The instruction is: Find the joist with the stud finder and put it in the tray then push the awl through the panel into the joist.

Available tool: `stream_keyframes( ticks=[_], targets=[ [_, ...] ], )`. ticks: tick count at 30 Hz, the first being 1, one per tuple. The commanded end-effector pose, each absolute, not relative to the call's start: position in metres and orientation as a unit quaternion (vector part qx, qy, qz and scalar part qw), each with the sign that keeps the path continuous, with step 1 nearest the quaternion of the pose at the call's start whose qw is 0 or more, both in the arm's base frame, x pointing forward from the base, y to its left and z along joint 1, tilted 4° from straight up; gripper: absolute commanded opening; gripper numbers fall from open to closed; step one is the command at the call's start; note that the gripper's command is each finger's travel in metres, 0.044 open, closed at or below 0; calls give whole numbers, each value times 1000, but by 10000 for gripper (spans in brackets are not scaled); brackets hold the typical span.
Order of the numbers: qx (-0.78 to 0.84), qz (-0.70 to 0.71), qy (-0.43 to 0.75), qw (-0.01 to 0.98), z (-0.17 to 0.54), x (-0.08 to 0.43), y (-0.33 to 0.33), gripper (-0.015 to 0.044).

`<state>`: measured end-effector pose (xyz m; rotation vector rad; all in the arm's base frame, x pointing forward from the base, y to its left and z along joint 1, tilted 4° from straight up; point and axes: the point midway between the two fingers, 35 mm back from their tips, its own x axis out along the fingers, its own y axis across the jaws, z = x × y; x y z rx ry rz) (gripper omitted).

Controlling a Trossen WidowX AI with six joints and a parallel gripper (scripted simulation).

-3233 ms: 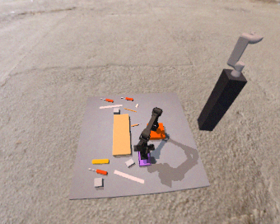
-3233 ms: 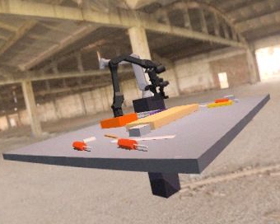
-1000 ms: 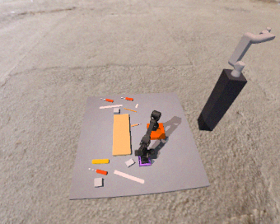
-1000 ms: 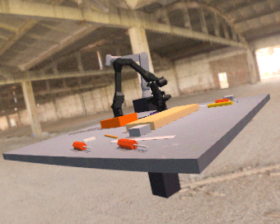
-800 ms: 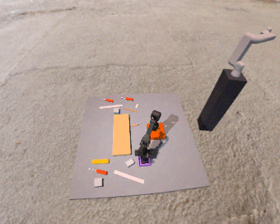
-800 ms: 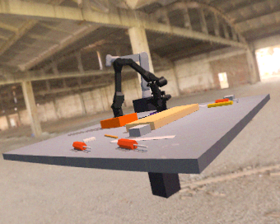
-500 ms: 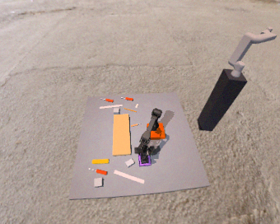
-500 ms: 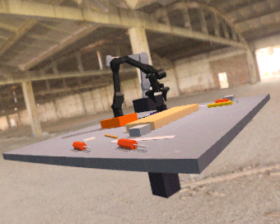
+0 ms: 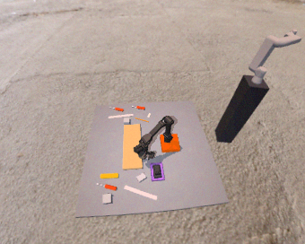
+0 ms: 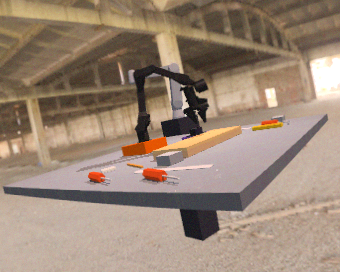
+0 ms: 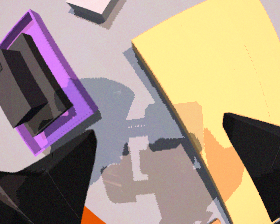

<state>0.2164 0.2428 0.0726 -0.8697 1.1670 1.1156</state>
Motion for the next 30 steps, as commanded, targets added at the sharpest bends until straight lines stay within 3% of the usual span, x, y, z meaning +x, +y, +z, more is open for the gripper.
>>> stream_keyframes(
  ticks=[1,9,17,30],
  targets=[
    [-350,426,549,628,62,246,196,440],
    [-258,285,644,661,39,282,73,440],
    [-150,157,721,658,21,263,-44,440],
    [-140,147,726,657,20,252,-49,440]
  ],
)
